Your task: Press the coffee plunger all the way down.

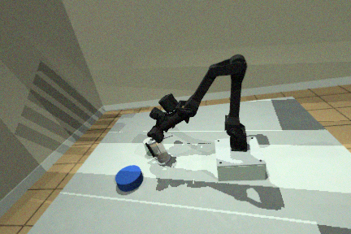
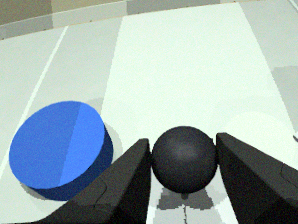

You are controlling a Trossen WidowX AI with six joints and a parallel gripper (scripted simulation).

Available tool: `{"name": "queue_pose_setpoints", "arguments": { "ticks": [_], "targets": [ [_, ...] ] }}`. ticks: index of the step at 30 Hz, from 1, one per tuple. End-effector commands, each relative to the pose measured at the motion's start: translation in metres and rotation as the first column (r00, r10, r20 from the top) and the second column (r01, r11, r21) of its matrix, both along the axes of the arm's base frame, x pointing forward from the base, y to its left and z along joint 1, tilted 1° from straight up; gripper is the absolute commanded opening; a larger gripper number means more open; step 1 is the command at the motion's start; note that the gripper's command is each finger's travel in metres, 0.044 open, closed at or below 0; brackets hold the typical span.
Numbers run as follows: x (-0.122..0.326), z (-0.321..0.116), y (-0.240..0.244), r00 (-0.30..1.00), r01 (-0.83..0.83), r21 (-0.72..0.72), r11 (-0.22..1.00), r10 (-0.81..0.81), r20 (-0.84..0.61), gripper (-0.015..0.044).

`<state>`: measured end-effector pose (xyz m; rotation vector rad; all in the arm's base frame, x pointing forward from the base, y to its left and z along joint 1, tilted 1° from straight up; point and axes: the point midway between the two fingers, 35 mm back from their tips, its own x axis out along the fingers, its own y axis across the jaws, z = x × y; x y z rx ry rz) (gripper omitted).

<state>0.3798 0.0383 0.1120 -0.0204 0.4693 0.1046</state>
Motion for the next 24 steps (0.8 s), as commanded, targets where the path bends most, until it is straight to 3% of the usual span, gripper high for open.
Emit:
{"name": "queue_pose_setpoints", "arguments": {
  "ticks": [1,19,24],
  "targets": [
    [0.0003,-0.0053,0.0001,1.0,0.003,0.002,1.0,-0.003,-0.017,0.0117],
    [0.0015,-0.0005,0.0002,1.0,0.0,0.0,1.0,0.0,-0.002,0.0117],
    [0.0015,-0.0005,0.0002,1.0,0.0,0.0,1.0,0.0,-0.002,0.0248]
  ]
}}
